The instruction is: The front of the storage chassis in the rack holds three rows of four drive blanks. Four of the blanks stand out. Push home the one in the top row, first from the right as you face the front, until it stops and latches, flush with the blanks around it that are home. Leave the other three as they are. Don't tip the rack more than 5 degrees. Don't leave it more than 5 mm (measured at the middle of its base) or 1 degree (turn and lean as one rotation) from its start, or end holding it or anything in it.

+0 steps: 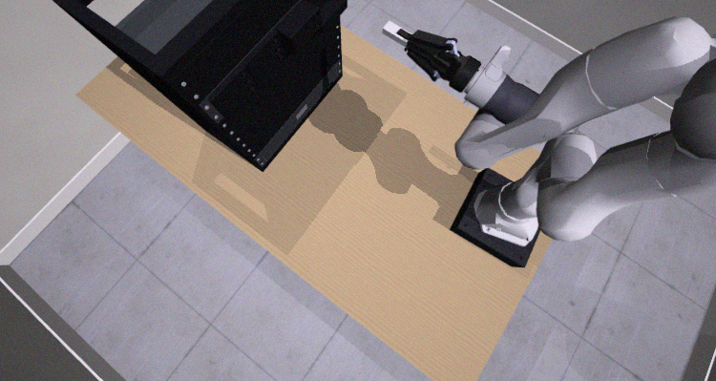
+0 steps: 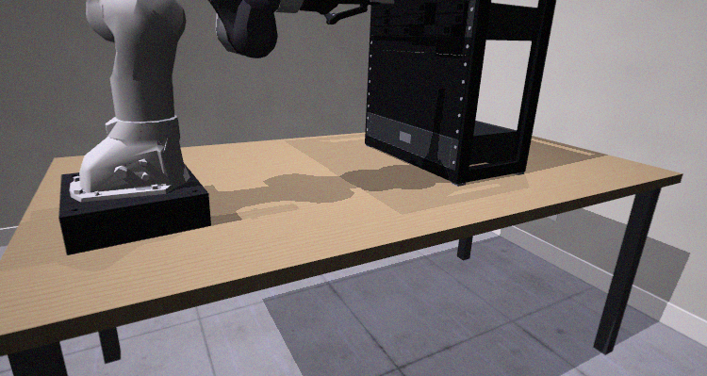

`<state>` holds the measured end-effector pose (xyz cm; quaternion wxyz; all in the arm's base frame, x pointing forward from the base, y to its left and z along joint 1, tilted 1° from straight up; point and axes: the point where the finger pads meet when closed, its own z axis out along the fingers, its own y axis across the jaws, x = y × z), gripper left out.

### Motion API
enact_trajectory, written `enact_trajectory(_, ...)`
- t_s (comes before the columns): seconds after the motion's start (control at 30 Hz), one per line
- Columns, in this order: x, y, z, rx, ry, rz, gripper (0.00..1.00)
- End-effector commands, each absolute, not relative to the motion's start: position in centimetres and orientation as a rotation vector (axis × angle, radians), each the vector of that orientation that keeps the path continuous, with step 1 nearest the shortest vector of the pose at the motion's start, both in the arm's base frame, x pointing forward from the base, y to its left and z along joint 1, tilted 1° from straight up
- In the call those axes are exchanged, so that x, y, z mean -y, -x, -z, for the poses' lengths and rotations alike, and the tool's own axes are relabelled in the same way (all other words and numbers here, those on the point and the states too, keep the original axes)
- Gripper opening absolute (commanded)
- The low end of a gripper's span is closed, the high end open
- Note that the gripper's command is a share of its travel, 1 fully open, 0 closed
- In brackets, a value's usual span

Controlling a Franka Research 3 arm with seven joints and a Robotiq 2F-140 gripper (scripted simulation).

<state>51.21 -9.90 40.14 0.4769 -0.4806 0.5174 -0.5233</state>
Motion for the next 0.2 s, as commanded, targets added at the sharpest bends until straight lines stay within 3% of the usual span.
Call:
enact_trajectory(0.0, 9.79, -51.17, -40.09, -1.261, 1.181, 1.279, 0.0)
enact_trajectory(0.17, 9.79, -51.17, -40.09, -1.261, 1.181, 1.279, 0.0)
